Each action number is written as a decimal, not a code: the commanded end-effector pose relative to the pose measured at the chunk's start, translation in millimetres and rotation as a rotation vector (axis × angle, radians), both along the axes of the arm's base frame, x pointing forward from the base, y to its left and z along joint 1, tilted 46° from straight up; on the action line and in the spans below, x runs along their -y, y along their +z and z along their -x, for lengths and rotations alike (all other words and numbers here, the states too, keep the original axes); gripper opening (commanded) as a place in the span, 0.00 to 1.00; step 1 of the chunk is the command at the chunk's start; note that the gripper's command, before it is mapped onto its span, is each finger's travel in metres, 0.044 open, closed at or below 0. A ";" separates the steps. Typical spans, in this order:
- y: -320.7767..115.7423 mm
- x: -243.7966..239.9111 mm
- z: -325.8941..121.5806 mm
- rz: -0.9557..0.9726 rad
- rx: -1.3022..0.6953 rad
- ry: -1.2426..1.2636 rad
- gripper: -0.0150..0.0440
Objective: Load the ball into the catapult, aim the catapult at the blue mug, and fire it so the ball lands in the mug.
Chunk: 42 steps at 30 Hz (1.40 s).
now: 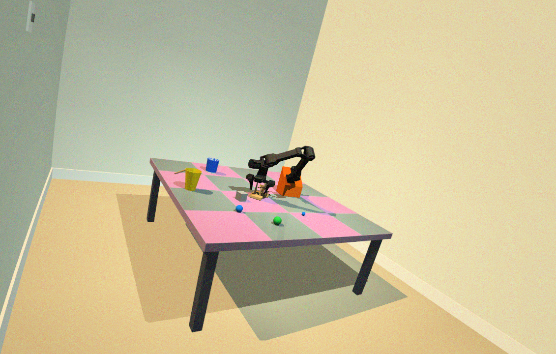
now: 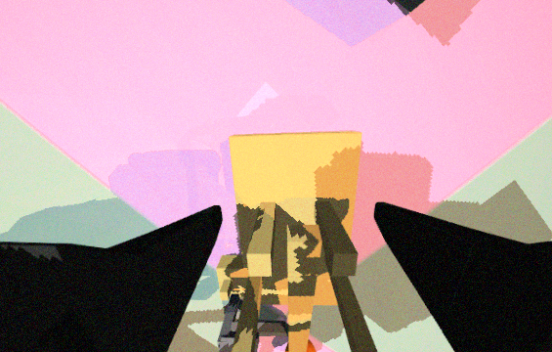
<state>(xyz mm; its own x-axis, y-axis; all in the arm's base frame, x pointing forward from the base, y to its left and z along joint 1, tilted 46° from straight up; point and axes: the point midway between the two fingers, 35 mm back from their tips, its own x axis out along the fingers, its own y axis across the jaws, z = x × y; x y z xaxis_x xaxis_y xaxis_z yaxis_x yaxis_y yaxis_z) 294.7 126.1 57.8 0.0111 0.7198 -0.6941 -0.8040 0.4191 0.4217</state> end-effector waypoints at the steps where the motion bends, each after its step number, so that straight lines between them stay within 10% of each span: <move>1: -2.5 -3.0 0.6 -0.005 -0.005 -0.005 1.00; 12: -0.9 -1.0 0.2 0.000 0.000 0.000 0.51; 22: 25.2 27.3 -0.1 0.003 -0.001 0.000 0.26; 42: -99.0 176.9 -10.4 0.047 -0.358 -0.373 0.25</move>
<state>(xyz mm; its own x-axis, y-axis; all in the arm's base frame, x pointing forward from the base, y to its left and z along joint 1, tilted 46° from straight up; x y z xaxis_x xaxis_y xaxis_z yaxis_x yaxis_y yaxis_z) 308.4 -27.4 -23.8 0.0080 0.6869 -0.7267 -0.4617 0.6472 0.6066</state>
